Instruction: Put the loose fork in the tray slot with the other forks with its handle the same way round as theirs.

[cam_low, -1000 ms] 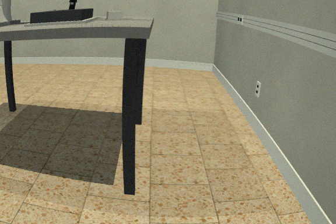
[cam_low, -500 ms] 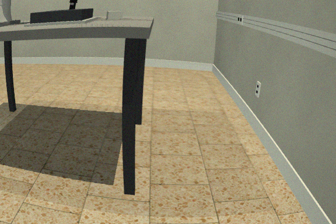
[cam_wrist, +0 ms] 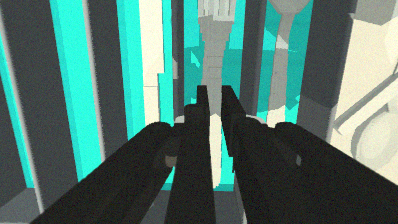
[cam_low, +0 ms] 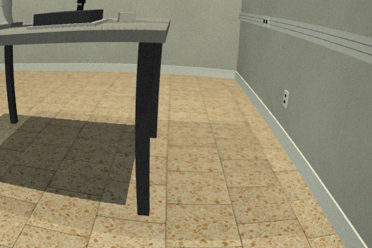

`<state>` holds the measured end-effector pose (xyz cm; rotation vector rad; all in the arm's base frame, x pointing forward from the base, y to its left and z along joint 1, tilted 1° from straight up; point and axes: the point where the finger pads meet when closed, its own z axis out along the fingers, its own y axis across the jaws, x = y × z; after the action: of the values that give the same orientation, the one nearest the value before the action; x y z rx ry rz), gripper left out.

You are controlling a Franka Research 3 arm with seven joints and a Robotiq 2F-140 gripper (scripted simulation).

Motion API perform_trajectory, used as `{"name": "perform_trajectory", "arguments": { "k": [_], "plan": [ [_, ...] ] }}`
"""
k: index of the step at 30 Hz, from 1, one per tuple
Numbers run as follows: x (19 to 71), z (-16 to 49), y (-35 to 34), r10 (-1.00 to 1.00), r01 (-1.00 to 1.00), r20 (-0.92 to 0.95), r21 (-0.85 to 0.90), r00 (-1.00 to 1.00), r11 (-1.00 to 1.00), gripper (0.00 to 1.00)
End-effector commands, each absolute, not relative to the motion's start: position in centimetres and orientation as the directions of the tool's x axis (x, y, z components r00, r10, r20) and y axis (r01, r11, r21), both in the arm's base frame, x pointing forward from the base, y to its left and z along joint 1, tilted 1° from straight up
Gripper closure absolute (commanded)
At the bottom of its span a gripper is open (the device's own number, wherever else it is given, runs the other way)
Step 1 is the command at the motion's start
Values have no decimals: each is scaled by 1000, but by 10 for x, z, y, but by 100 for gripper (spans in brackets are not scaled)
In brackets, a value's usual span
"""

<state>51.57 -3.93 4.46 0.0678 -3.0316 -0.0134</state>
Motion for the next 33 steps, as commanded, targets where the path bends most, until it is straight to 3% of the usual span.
{"name": "perform_trajectory", "arguments": {
  "k": [1,33],
  "plan": [
    [516,45,-39,-42,-41,106,8,-993,999,87],
    [516,38,-39,-42,-41,106,8,-993,999,87]
  ]
}}
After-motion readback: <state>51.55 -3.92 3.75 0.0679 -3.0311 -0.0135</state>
